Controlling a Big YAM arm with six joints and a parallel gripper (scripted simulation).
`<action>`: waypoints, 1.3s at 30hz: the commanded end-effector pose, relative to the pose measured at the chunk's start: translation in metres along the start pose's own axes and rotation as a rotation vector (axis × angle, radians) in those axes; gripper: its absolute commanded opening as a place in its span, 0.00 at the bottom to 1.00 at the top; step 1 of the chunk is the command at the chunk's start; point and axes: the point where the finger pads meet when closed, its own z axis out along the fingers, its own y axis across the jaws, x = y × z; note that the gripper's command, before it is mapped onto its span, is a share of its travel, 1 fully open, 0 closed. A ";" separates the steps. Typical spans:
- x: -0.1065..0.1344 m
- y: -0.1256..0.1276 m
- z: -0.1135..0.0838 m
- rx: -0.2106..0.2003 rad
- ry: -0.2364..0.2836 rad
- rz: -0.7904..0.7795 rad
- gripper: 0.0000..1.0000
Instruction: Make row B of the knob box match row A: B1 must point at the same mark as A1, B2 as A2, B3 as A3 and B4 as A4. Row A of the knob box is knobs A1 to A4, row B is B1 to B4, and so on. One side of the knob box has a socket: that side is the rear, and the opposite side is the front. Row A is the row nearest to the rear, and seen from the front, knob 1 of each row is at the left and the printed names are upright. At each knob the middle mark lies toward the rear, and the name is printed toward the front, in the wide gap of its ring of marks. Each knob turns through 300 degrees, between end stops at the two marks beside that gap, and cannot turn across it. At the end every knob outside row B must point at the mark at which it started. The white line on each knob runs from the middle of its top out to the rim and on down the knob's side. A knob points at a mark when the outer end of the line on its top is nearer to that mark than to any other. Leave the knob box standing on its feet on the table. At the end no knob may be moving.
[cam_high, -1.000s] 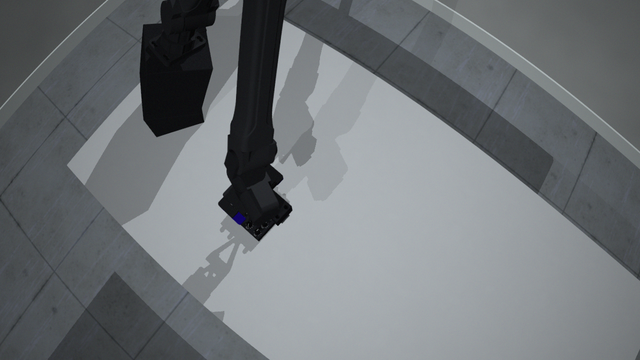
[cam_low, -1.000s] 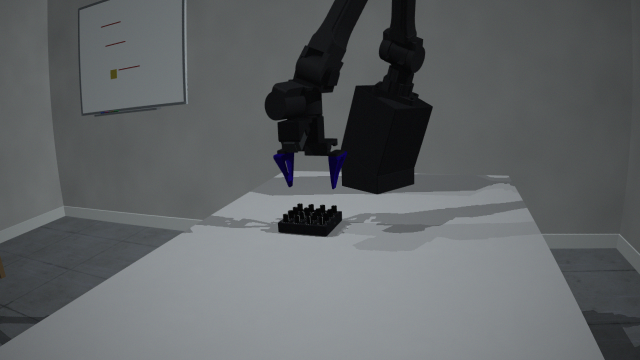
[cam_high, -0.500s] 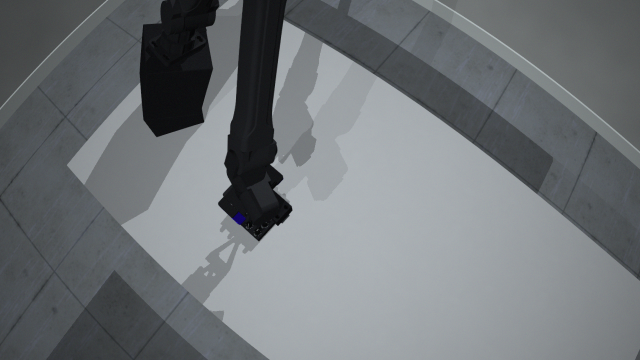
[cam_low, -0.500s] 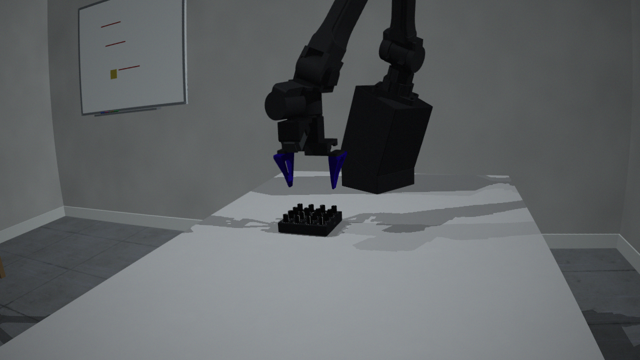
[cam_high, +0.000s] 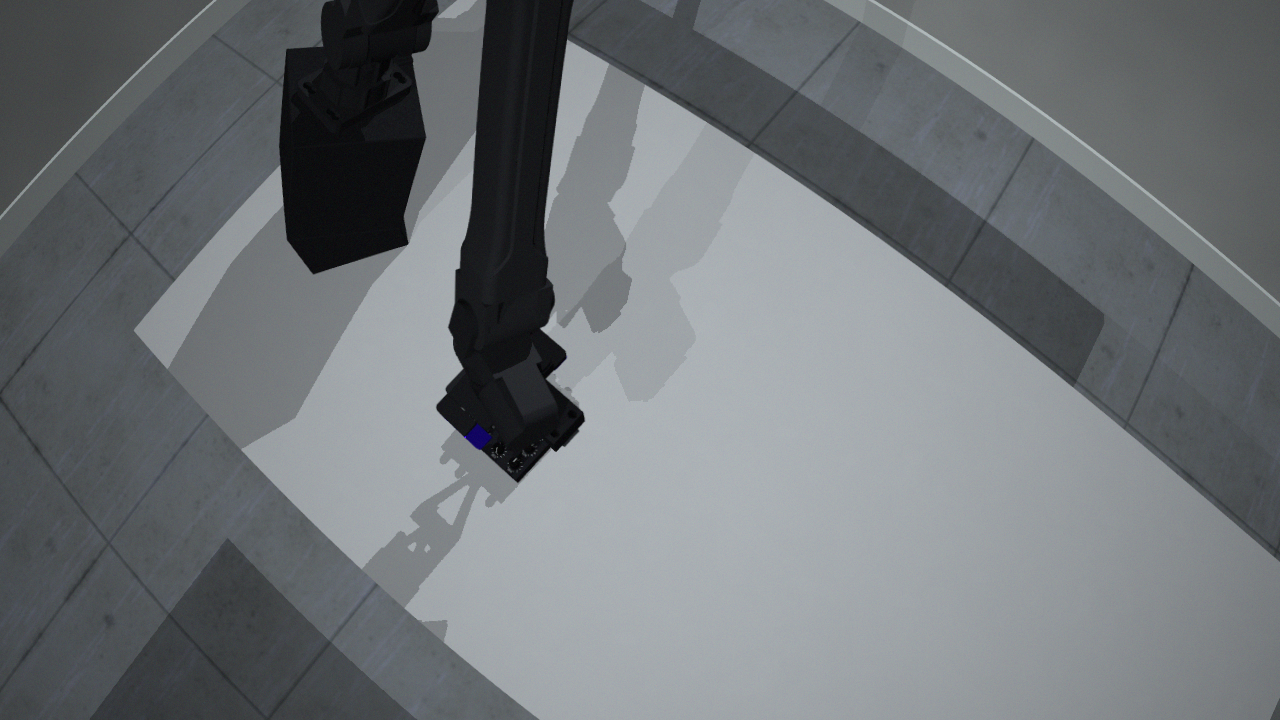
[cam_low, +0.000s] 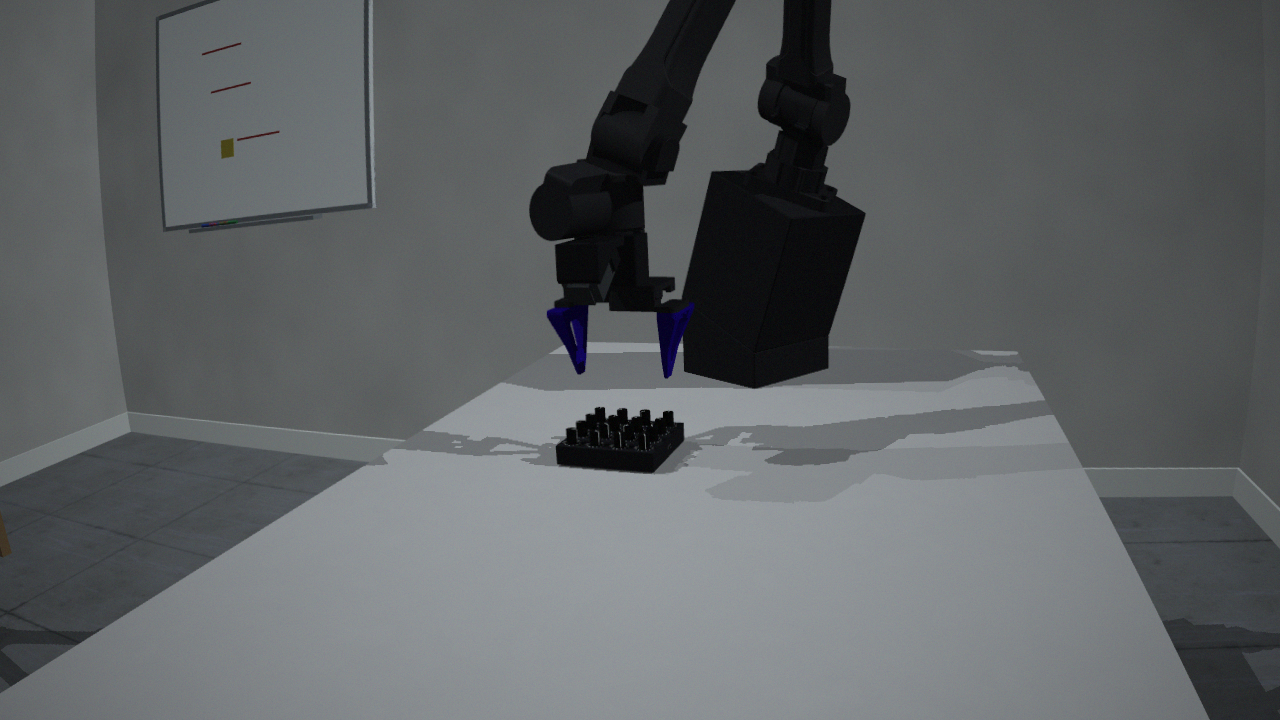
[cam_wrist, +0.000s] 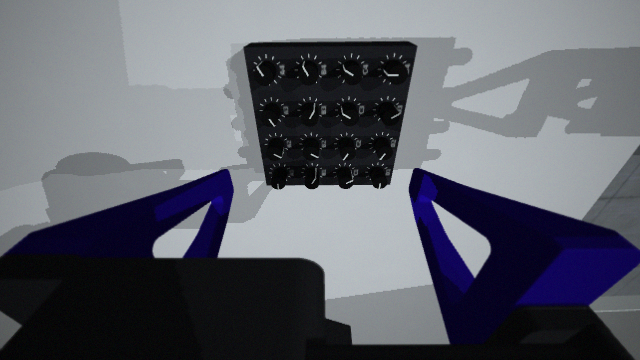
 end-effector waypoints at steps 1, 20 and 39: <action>-0.013 0.001 -0.004 0.003 -0.027 -0.027 1.00; -0.013 0.000 -0.004 0.003 -0.027 -0.027 1.00; 0.000 -0.006 -0.007 0.008 -0.034 -0.008 1.00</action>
